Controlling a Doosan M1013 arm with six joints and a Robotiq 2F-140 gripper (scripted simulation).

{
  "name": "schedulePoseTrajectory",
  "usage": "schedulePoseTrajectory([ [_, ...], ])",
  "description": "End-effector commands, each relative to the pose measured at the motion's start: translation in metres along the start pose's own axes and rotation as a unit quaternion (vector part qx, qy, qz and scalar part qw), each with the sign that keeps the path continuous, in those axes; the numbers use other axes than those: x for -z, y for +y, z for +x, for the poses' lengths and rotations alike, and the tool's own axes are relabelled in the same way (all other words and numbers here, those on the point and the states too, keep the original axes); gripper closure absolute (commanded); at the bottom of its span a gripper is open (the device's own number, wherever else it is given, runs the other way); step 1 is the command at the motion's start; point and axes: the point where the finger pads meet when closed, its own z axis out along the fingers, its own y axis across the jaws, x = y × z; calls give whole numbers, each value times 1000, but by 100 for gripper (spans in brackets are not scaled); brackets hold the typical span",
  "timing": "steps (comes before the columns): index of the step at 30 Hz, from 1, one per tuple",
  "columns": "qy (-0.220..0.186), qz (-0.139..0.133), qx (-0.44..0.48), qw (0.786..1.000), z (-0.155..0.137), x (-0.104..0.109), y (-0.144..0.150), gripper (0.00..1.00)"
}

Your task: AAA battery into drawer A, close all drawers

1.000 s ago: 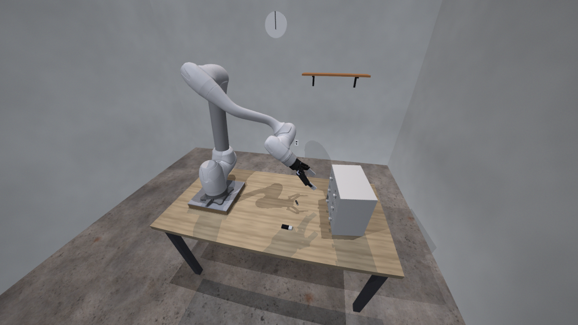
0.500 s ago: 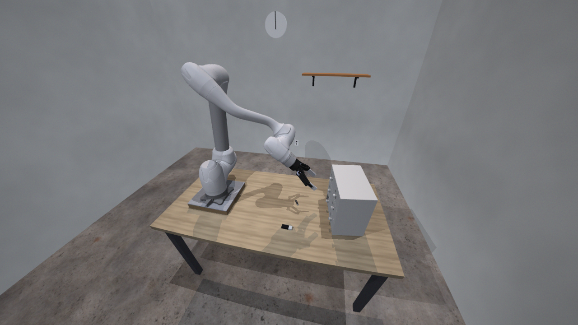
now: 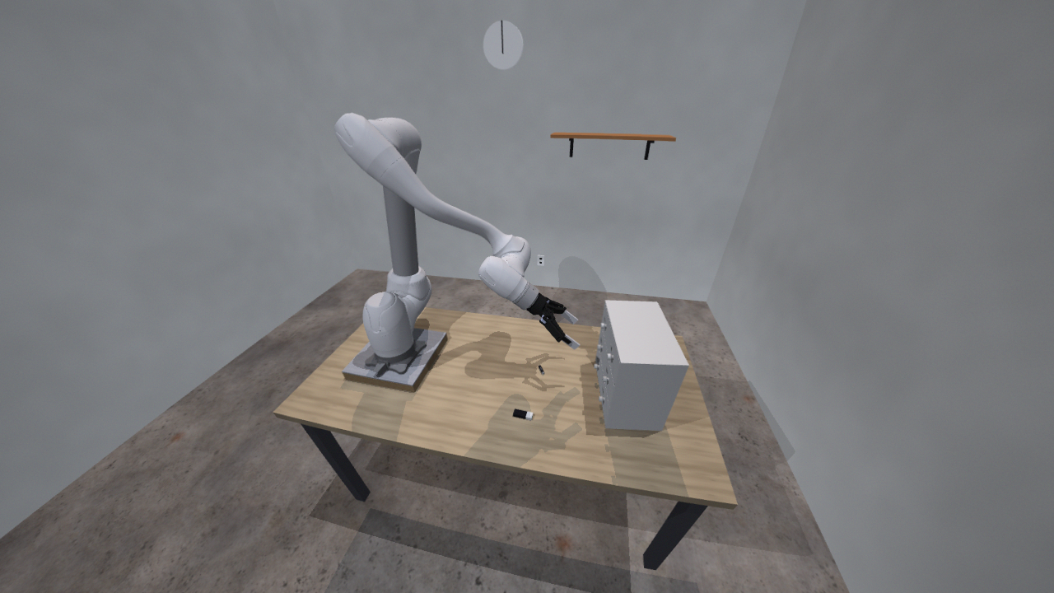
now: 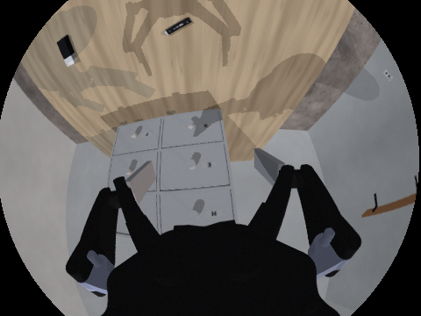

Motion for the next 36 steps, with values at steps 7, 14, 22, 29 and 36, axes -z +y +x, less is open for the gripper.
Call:
schedulePoseTrajectory([
  [7, -82, -18, -2, 996, 2, -18, -1, 0],
  [14, -111, -18, -3, 994, 2, -25, -1, 0],
  [22, -144, -18, -4, 989, 3, -32, -1, 0],
  [29, -156, -18, -4, 988, 3, -36, 0, 0],
  [36, -166, -18, -4, 986, 3, -38, 0, 0],
])
